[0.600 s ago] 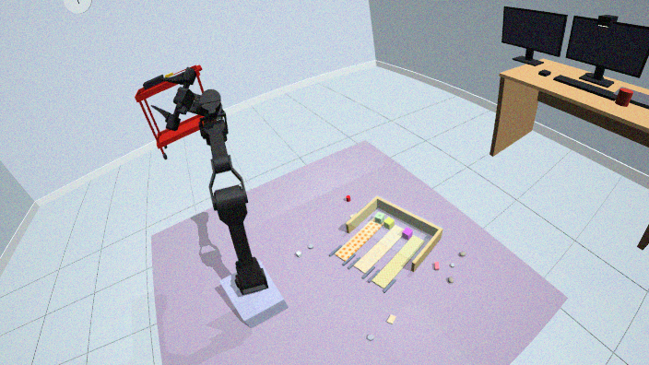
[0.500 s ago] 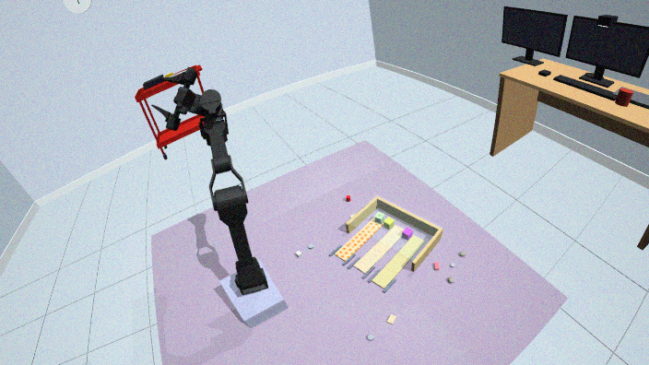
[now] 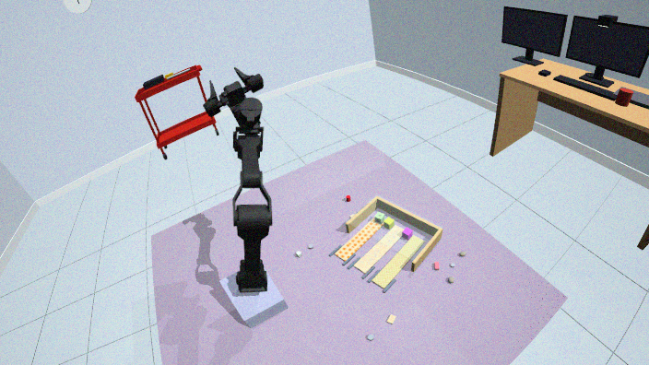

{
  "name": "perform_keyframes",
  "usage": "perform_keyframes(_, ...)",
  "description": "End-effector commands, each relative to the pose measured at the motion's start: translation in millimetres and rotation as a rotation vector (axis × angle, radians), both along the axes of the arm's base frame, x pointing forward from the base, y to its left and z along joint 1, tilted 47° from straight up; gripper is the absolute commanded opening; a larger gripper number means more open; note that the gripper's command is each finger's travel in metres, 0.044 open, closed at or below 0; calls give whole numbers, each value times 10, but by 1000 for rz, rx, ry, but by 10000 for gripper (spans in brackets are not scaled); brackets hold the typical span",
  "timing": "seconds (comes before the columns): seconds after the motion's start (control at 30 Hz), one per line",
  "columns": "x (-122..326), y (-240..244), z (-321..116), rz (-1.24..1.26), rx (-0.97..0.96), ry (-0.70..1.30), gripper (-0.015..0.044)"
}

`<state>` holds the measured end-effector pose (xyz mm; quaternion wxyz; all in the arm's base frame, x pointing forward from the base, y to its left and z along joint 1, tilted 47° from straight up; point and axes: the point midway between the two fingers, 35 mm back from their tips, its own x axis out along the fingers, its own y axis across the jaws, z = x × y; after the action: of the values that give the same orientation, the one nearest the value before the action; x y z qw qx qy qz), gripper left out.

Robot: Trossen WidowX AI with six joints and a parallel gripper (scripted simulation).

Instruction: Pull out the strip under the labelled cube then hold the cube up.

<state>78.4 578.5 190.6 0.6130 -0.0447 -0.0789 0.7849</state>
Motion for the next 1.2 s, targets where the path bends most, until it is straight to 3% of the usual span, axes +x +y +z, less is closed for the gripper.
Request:
perform_keyframes(0.0,579,-282,-100,-248,-68,-6,400)
perform_keyframes(0.3,1653,-1268,-372,-771,-232,-34,400)
perform_keyframes(0.57,2226,-2495,-635,-1223,-408,-80,400)
perform_keyframes(0.8,2365,-3663,-824,-1590,-587,-146,400)
perform_keyframes(1.03,2180,-4760,-951,-1919,-790,-228,400)
perform_keyframes(1.17,2104,-4958,-970,-1981,-831,-246,400)
